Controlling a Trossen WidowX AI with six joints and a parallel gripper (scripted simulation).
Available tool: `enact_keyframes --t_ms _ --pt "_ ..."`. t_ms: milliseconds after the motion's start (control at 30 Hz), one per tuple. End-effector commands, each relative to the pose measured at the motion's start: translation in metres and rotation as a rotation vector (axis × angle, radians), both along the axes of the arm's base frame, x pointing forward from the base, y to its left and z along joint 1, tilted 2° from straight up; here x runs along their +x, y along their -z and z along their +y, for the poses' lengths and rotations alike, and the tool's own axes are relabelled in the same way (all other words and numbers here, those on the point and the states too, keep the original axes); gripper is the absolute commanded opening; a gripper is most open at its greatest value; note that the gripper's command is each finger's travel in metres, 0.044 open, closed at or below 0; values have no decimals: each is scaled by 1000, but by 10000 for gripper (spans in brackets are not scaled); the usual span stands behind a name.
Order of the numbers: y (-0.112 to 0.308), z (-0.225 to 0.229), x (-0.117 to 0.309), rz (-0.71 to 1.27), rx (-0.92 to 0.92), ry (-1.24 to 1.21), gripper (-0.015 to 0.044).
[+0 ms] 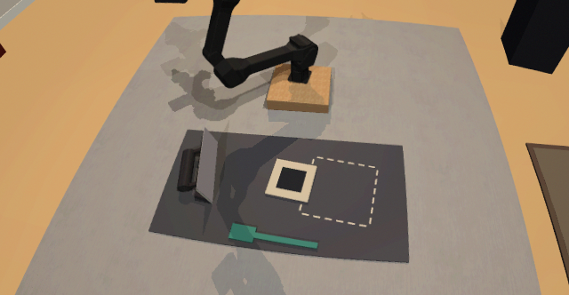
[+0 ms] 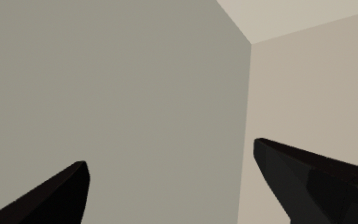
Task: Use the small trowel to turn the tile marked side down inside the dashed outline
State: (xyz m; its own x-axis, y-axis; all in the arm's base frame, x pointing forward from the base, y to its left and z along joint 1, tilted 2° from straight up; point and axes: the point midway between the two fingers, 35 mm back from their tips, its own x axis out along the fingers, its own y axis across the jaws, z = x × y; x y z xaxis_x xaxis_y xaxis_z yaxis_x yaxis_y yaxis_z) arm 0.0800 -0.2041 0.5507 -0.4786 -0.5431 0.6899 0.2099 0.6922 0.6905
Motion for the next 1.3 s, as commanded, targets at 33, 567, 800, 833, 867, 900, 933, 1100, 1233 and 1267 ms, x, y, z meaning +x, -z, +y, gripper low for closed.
enact_keyframes --t_ms 33,567,800,833,867,900,933,1100,1233,1267 --pt "-1 1 -3 -8 -14 0 348" --pt "-27 56 -86 -206 -393 24 100" --pt "-35 85 -115 -262 -566 31 100" --pt "-36 90 -119 -268 -591 31 100" --pt "-37 94 -122 -273 -617 32 100" --pt "-38 99 -126 -278 -643 32 100" --pt "-38 104 -129 -282 -668 32 100" --pt "-36 130 -143 -288 -804 26 100" --pt "-37 152 -153 -288 -912 26 100" --pt "-37 158 -155 -287 -939 27 100"
